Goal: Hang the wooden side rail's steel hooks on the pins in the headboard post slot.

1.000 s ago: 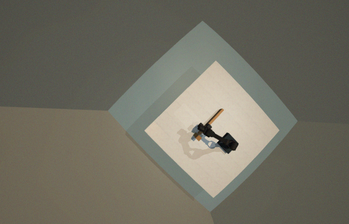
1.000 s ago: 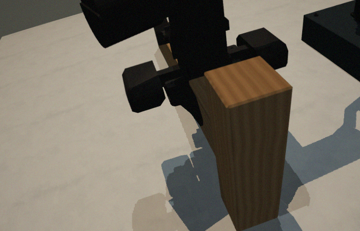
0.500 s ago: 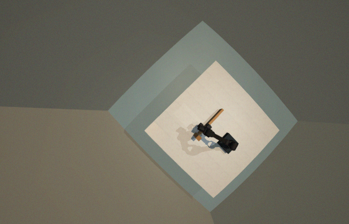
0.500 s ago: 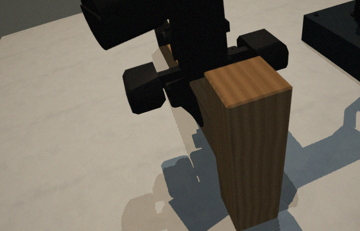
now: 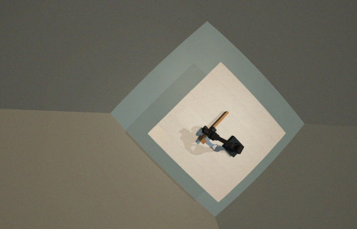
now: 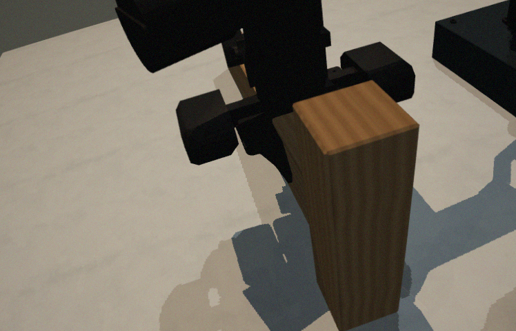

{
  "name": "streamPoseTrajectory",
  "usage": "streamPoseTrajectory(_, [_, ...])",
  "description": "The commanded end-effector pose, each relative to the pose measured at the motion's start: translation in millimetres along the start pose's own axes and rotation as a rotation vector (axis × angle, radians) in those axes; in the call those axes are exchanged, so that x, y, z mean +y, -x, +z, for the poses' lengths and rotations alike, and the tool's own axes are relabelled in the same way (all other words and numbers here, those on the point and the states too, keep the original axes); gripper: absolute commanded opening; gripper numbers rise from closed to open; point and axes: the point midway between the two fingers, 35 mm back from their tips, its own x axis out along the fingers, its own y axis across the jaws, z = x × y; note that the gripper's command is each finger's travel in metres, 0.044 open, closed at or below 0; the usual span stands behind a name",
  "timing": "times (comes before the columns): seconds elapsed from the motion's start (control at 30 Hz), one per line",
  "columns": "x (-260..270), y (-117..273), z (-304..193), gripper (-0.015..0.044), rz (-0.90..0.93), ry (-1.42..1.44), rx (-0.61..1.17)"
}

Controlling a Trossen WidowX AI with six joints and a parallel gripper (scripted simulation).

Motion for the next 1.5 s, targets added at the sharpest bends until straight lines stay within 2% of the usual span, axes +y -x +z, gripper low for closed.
streamPoseTrajectory(0.0, [-0.4,2.3,-1.6,0.0000,0.002,-0.004,0.002])
streamPoseTrajectory(1.47, [-0.3,-4.7,-1.6,0.0000,0.002,-0.004,0.002])
